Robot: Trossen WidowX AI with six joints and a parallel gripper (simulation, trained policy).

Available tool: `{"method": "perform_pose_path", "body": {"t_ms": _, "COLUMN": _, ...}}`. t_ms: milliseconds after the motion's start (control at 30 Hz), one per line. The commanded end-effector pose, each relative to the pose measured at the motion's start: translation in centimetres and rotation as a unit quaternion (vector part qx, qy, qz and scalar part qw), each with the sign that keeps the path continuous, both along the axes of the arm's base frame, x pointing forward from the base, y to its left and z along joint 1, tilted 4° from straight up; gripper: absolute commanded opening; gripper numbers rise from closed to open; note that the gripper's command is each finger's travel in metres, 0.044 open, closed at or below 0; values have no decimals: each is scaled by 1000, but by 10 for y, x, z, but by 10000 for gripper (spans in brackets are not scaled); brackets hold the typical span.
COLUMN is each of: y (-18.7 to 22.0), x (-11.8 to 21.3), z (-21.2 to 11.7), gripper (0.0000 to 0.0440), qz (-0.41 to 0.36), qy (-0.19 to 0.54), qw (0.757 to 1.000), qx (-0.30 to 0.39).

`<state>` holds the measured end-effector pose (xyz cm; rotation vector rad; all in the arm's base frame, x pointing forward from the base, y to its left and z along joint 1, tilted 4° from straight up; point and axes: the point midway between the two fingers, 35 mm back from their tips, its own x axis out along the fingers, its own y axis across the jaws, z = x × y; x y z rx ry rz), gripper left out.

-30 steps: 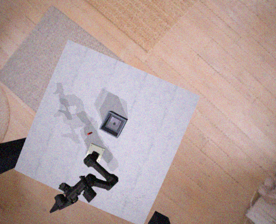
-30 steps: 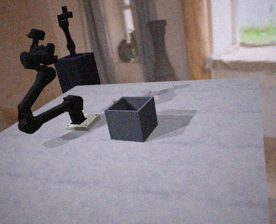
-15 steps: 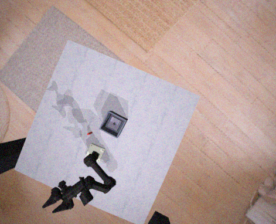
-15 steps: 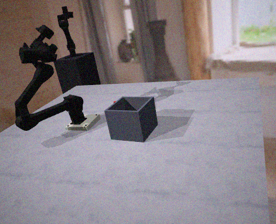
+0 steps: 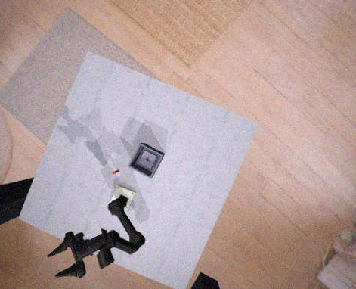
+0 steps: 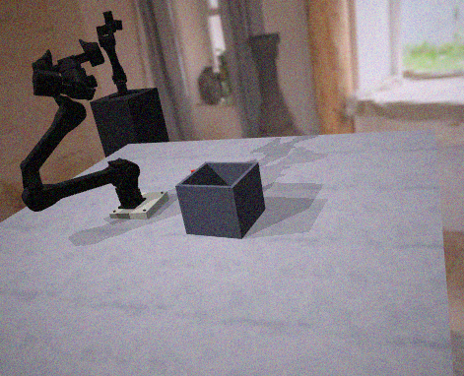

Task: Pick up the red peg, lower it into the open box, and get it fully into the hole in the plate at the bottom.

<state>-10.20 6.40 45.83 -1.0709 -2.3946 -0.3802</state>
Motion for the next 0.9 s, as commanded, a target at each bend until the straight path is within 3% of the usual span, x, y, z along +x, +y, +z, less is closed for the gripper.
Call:
{"method": "perform_pose_path", "body": {"t_ms": 0, "y": 8, "x": 9, "z": 6, "gripper": 440, "qz": 4, "qy": 58, "qw": 998, "qx": -37}}
{"method": "perform_pose_path", "body": {"t_ms": 433, "y": 35, "x": 43, "z": 20, "gripper": 440, "qz": 20, "qy": 254, "qw": 957, "qx": -138}}
{"method": "perform_pose_path", "body": {"t_ms": 867, "y": 57, "x": 87, "z": 25, "gripper": 440, "qz": 40, "qy": 453, "qw": 869, "qx": -195}}
